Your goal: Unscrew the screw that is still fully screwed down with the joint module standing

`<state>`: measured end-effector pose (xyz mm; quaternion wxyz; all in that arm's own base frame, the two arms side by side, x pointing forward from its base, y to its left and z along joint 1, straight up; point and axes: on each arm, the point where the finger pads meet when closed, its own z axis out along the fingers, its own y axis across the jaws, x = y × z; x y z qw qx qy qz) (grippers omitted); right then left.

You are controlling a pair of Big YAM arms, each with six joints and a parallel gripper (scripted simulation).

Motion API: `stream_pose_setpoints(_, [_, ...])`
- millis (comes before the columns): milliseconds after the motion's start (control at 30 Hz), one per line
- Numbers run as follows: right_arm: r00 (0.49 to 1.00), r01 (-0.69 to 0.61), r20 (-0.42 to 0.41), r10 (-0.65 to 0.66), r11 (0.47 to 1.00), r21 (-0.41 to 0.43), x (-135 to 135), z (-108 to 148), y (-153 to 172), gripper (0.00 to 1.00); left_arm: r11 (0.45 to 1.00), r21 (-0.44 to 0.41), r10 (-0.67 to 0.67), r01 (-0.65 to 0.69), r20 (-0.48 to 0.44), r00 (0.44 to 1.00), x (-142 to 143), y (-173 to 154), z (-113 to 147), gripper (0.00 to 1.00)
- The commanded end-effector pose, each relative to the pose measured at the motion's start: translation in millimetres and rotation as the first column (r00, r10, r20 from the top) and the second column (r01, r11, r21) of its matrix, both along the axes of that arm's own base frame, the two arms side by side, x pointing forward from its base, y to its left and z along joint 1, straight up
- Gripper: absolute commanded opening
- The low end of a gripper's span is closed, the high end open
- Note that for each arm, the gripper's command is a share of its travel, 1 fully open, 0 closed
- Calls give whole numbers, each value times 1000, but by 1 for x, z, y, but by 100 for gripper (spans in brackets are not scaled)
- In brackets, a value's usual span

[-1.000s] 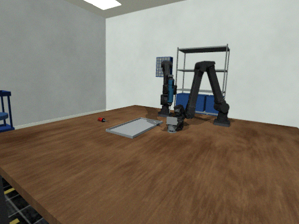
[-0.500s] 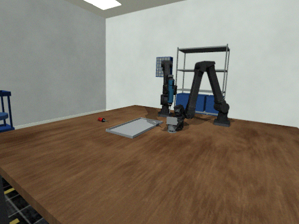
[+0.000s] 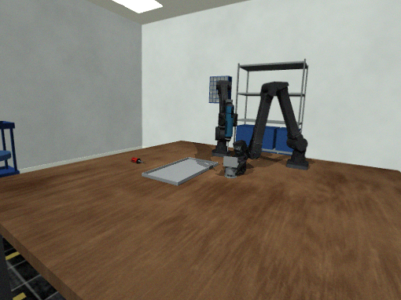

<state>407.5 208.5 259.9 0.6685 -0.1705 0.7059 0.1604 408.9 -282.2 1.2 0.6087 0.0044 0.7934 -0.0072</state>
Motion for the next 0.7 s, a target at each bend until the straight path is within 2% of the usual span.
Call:
stream_pose_setpoints(0, [989,10,147,-20,997,72,30,79,8,42,1000,-14,-3,3,18,1000,4,-6,7,59])
stream_pose_setpoints(667, [986,7,165,-21,996,86,34,92,10,42,1000,-14,-3,3,18,1000,4,-6,7,59])
